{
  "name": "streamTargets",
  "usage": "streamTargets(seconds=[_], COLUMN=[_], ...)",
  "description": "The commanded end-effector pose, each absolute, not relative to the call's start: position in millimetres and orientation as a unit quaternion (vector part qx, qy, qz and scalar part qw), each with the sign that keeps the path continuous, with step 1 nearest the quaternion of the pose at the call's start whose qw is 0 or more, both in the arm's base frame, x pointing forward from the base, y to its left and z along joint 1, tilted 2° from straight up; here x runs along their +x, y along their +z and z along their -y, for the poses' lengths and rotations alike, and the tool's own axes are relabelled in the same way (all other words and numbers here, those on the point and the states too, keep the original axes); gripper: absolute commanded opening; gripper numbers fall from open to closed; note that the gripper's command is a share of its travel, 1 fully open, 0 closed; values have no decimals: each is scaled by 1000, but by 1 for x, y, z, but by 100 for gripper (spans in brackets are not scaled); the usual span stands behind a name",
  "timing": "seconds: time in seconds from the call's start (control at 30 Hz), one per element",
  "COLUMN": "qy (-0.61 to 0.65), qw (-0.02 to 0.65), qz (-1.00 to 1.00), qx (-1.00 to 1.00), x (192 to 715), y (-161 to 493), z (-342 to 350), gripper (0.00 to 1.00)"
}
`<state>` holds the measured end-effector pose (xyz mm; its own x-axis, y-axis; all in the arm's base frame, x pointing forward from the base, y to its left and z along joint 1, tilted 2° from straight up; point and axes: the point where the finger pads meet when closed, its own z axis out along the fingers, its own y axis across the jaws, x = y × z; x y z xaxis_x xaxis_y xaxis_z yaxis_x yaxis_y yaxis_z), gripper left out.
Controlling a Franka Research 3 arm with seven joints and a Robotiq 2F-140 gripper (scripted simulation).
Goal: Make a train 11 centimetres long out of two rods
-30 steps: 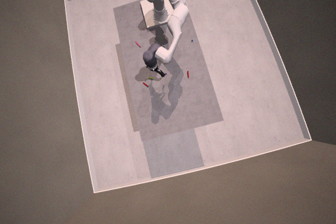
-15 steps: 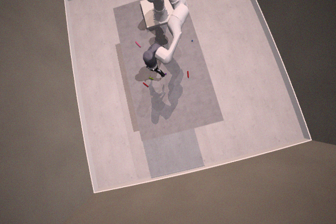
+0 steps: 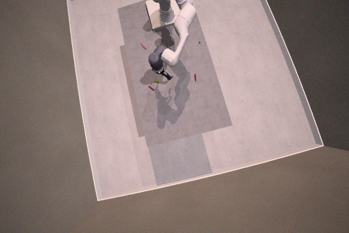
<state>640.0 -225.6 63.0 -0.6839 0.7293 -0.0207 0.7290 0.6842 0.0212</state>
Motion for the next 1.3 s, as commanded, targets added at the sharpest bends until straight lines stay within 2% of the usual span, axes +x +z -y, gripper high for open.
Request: streamTargets(seconds=[0.0, 0.27, 0.43, 1.27], qy=[6, 6, 6, 7], qw=[13, 13, 12, 12], qz=[-917, -920, -952, -991], qx=[399, 391, 306, 132], x=[640, 639, 630, 611], y=[63, 63, 62, 60], z=[225, 225, 230, 238], gripper=[100, 100, 100, 100])
